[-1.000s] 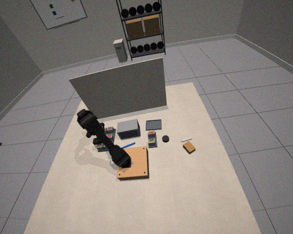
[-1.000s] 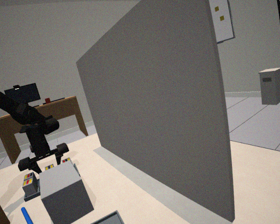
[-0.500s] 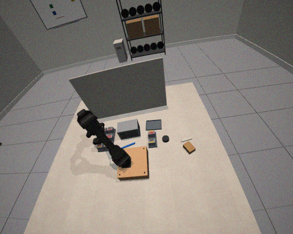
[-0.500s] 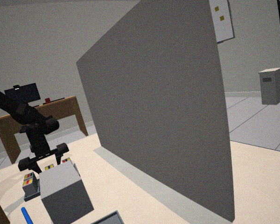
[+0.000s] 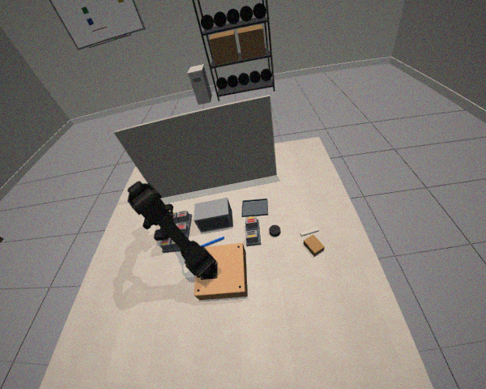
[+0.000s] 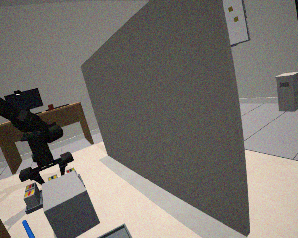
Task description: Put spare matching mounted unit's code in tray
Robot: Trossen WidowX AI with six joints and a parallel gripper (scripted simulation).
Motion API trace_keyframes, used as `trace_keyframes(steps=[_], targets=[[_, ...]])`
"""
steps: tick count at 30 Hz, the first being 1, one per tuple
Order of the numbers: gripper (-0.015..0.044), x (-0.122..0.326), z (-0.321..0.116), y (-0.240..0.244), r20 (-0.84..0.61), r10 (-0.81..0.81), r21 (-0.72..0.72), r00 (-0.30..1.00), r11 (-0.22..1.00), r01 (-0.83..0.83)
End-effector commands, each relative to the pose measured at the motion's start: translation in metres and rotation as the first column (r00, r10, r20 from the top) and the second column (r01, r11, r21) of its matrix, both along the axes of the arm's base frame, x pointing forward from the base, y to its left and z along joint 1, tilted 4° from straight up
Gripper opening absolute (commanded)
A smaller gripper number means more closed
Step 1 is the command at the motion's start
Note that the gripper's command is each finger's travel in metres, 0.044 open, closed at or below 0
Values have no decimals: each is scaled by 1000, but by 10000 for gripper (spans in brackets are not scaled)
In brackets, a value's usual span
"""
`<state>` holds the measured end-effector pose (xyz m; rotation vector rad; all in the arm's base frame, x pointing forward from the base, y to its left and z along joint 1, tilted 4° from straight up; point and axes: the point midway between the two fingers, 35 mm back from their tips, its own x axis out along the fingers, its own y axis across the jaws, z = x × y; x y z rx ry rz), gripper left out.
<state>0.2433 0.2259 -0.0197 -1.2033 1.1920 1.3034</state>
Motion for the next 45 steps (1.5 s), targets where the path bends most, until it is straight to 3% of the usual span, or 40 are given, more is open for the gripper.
trace_keyframes(steps=[1,9,15,21,25,34,45], targets=[[300,-2,-2,-1,-7,-2,-2,1000,1000,2],[300,-2,-2,-1,-7,-2,-2,1000,1000,2],[142,0,0,0,0,0,0,1000,1000,0],[103,0,0,0,0,0,0,1000,1000,0],[0,0,0,0,0,0,0,1000,1000,0],[0,1,5,0,0,0,0,1000,1000,0],[0,3,78,-3,-6,-2,-2,1000,1000,2]])
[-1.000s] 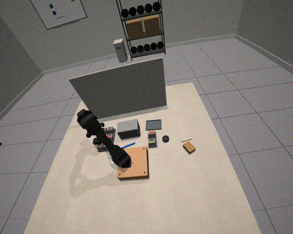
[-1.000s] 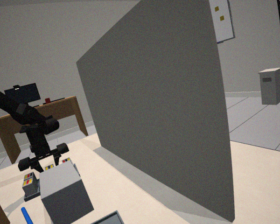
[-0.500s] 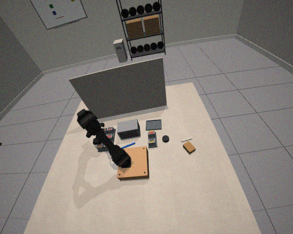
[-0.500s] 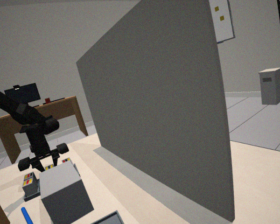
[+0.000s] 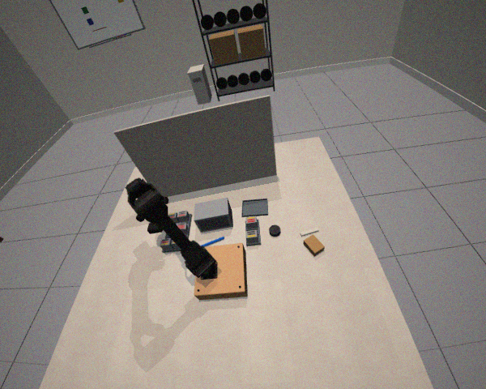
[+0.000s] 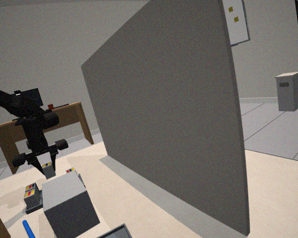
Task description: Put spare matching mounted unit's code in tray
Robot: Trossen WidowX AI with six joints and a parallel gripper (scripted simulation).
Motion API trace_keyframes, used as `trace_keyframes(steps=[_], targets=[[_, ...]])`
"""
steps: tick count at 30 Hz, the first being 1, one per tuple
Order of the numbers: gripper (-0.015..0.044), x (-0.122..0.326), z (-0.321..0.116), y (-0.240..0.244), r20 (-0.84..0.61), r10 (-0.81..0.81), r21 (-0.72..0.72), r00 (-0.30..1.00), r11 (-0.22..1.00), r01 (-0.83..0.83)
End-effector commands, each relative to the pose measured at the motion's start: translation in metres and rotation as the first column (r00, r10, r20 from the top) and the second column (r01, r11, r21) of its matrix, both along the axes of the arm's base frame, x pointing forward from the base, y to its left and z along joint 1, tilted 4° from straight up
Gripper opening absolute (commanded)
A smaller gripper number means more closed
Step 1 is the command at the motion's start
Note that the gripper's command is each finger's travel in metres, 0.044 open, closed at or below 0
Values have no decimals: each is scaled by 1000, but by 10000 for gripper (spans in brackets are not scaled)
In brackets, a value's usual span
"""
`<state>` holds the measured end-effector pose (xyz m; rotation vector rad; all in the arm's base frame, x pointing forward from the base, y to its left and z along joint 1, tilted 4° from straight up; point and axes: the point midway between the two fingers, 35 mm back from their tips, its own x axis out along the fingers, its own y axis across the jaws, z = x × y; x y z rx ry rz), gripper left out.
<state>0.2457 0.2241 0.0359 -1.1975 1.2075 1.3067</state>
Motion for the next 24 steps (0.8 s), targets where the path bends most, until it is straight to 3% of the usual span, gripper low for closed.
trace_keyframes(steps=[1,12,24], targets=[[0,1,23,-1,6,3,3,1000,1000,-3],[0,0,23,-2,1,0,1,1000,1000,0],[0,0,92,-8,6,3,2,1000,1000,-3]])
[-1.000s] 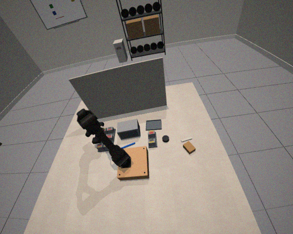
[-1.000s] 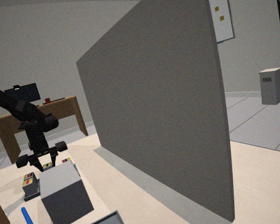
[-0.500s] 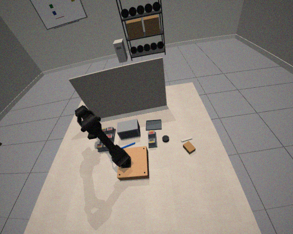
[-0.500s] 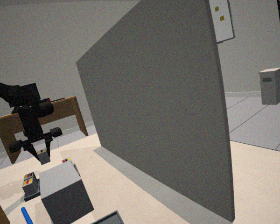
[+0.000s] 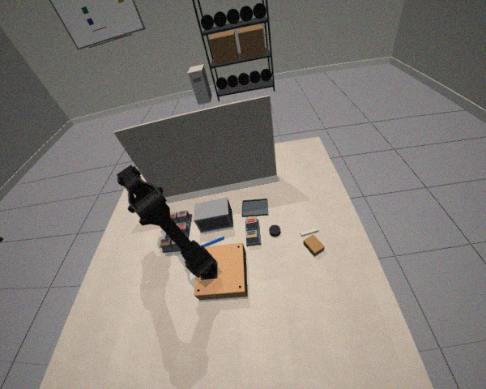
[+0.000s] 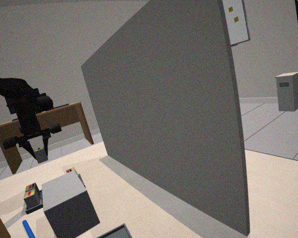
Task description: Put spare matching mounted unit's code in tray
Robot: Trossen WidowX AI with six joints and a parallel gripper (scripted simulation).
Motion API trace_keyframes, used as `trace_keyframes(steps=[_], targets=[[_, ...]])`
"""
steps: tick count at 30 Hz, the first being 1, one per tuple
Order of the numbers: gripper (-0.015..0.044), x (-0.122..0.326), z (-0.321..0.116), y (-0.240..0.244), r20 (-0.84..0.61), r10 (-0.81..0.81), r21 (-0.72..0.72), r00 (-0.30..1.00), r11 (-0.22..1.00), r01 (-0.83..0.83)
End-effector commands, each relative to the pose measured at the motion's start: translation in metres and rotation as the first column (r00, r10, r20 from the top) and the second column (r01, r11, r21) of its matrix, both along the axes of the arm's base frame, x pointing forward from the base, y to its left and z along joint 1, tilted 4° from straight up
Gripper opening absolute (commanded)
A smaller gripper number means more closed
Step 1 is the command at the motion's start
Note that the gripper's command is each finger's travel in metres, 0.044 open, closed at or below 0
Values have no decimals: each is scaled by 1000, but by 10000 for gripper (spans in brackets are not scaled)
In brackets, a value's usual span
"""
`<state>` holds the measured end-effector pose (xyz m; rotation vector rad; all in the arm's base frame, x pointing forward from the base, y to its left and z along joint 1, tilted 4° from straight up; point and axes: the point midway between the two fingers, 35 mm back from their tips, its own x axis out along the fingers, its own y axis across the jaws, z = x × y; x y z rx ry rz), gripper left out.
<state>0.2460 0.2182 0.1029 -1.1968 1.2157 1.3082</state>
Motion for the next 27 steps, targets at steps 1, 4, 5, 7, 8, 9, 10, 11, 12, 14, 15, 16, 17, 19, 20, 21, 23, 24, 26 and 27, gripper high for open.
trace_keyframes(steps=[1,4,5,7,8,9,10,11,12,14,15,16,17,19,20,21,23,24,26,27], targets=[[0,0,28,-3,12,4,7,1000,1000,-4],[0,0,29,-3,12,4,7,1000,1000,-4],[0,0,29,-3,12,4,7,1000,1000,-4],[0,1,29,-5,13,3,7,1000,1000,-3],[0,3,29,-6,13,1,7,1000,1000,-1],[0,5,29,-9,15,-1,7,1000,1000,1],[0,9,29,-12,16,-4,7,1000,1000,3],[0,13,29,-15,18,-7,7,1000,1000,7],[0,17,29,-20,20,-10,7,1000,1000,10],[0,25,30,-28,24,-18,6,1000,1000,17],[0,29,30,-33,26,-21,6,999,1000,21],[0,33,30,-37,27,-23,6,999,1000,23],[0,37,30,-42,28,-26,6,999,1000,26],[0,44,30,-51,30,-30,7,999,1000,30],[0,47,30,-56,31,-33,7,999,999,32],[0,50,31,-61,32,-35,7,999,999,35],[0,57,31,-71,34,-39,7,999,999,39],[0,60,31,-76,35,-42,7,999,999,42],[0,66,31,-87,36,-43,6,998,999,43],[0,70,31,-92,37,-42,5,998,999,42]])
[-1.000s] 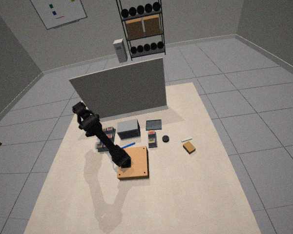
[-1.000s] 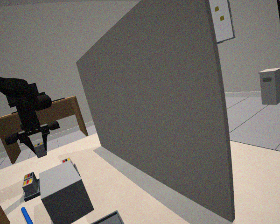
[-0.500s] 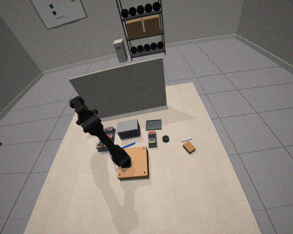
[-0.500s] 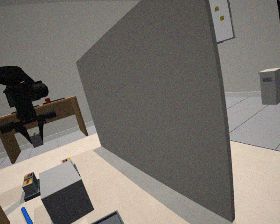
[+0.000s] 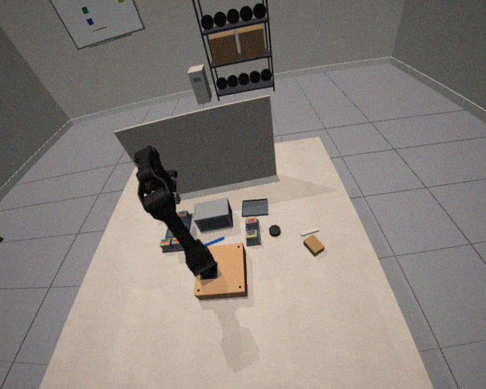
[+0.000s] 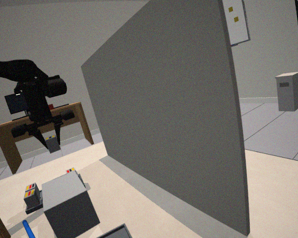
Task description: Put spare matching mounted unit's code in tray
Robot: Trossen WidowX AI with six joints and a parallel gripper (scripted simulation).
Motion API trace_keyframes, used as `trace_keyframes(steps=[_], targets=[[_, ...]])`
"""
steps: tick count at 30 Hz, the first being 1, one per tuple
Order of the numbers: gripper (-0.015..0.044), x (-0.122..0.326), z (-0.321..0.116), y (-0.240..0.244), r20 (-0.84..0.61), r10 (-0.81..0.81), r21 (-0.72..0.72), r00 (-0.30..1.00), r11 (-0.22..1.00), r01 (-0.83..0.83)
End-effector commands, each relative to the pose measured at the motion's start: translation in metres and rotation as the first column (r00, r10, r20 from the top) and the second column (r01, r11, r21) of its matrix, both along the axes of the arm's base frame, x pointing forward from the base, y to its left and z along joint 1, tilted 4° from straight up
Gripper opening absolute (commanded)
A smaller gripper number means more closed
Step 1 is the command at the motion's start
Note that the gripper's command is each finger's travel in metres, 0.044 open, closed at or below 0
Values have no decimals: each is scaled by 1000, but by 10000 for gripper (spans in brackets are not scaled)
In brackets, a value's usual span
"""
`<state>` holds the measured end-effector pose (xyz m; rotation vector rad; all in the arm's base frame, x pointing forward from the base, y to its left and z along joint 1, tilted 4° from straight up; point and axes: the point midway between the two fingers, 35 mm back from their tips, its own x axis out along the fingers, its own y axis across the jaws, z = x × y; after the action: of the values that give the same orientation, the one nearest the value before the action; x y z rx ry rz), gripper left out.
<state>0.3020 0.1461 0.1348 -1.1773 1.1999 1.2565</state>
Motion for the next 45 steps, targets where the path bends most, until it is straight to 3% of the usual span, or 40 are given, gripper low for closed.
trace_keyframes(steps=[1,24,45], targets=[[0,17,-1,-25,2,-1,-7,1000,1000,1],[0,63,-5,-164,2,20,-26,1000,999,-20],[0,50,-11,-305,-12,36,-36,999,999,-36]])
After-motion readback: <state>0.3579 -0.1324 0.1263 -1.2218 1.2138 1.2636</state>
